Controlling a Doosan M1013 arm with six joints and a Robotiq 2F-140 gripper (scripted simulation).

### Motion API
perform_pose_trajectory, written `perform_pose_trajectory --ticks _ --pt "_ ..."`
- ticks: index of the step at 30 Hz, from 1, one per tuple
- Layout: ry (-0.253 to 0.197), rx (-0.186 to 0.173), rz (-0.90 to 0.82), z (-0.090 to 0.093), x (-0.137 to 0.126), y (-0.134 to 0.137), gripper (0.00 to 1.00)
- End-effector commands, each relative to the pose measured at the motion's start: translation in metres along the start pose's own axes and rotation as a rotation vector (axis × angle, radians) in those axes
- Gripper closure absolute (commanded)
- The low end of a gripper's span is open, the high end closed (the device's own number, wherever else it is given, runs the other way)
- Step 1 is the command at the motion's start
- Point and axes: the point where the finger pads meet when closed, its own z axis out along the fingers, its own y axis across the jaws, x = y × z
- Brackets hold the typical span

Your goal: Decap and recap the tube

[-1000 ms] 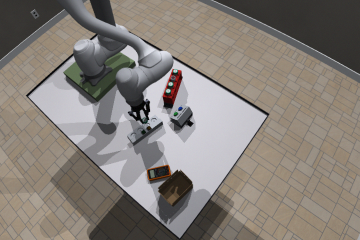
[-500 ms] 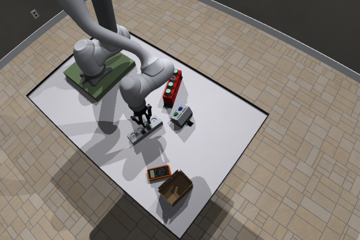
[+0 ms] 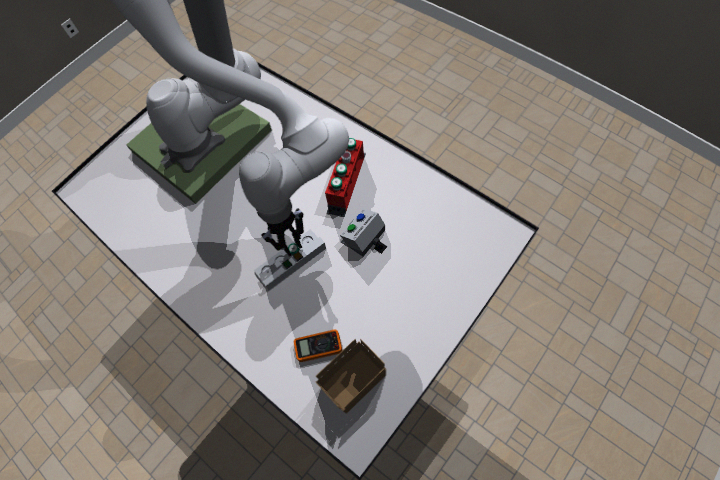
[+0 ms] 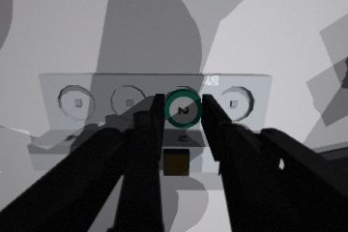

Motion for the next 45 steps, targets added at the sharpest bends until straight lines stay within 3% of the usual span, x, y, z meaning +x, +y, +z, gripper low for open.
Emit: perform_pose_trajectory --ticks 1,23,24,36,39,45 --pt "-0.001 0.0 0.0 0.001 0.0 0.0 0.7" --pt "-0.001 0.0 0.0 0.008 0.0 0.0 0.7" --pt "-0.001 0.0 0.0 0.008 0.0 0.0 0.64" --pt "-0.001 0.0 0.0 0.008 0.0 0.0 0.64" --pt "-0.001 0.0 0.0 0.003 0.0 0.0 0.64" --pt "-0.001 0.0 0.0 -0.027 0.0 0.0 0.64"
